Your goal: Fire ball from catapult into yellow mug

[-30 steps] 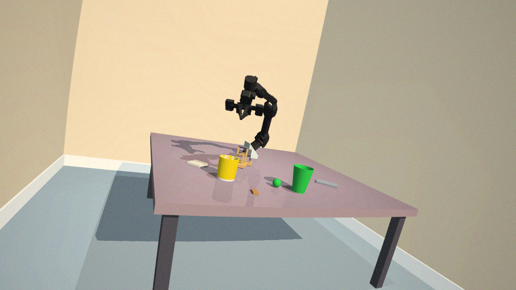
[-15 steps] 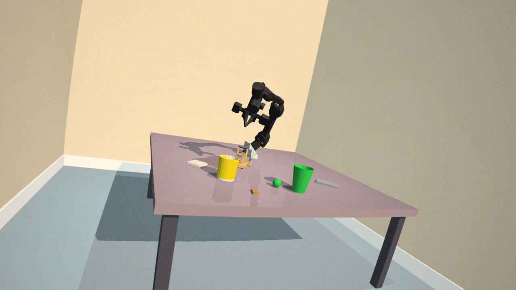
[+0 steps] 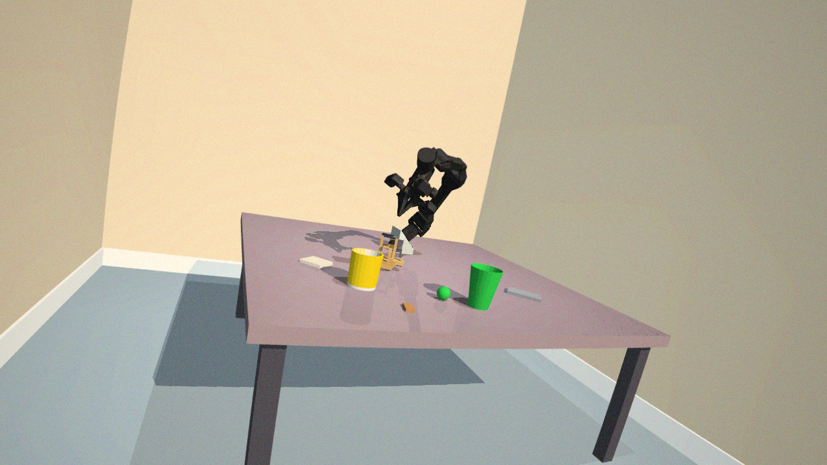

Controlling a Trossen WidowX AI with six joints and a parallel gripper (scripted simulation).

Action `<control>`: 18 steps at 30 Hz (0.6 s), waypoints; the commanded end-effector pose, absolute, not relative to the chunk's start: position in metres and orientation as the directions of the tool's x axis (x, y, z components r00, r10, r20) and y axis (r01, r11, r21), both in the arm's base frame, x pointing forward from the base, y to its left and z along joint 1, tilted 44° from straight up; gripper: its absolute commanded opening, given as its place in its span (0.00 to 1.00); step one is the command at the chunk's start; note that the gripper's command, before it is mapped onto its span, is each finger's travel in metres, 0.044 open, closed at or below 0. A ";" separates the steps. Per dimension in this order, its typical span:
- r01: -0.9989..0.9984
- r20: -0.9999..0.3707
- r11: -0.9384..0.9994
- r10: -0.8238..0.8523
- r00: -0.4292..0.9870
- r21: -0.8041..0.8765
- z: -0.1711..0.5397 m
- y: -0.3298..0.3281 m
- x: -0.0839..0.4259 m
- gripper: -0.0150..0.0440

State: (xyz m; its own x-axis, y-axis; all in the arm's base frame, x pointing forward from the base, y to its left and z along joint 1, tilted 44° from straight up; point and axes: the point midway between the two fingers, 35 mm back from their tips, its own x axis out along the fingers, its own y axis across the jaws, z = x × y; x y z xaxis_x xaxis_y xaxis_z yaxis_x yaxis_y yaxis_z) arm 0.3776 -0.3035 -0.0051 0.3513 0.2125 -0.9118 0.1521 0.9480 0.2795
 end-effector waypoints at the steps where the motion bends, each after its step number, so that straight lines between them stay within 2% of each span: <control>1: 0.065 -0.933 0.967 0.217 0.288 0.245 -0.005 -0.286 0.367 0.25; 18: -0.378 -0.979 0.907 0.204 0.004 0.188 0.007 -0.211 0.307 0.25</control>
